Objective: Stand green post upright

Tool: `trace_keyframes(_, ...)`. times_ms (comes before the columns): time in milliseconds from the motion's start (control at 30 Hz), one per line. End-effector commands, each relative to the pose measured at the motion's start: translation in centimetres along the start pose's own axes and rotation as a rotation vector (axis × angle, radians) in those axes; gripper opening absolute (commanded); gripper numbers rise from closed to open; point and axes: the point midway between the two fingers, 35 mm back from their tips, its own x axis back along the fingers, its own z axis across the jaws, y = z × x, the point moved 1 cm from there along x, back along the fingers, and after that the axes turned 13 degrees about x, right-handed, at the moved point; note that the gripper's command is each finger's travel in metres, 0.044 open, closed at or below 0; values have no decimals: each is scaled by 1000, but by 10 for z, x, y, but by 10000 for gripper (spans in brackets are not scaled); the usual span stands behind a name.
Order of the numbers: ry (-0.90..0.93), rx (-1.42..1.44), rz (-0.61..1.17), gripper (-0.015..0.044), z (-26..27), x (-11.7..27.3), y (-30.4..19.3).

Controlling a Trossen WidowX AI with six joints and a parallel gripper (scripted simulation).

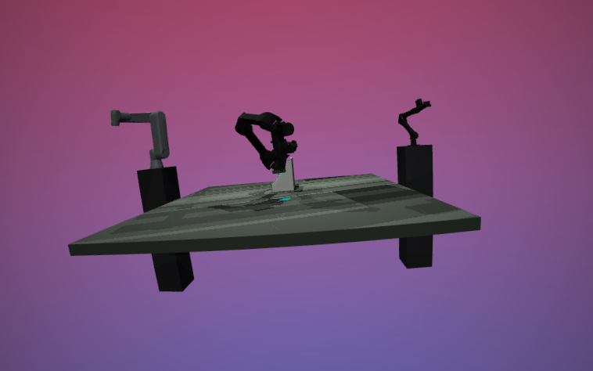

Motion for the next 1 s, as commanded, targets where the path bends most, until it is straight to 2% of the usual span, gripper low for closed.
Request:
trace_keyframes(0,20,4,-28,23,3,-3,0)
trace_keyframes(967,121,0,-221,23,10,-19,-1)
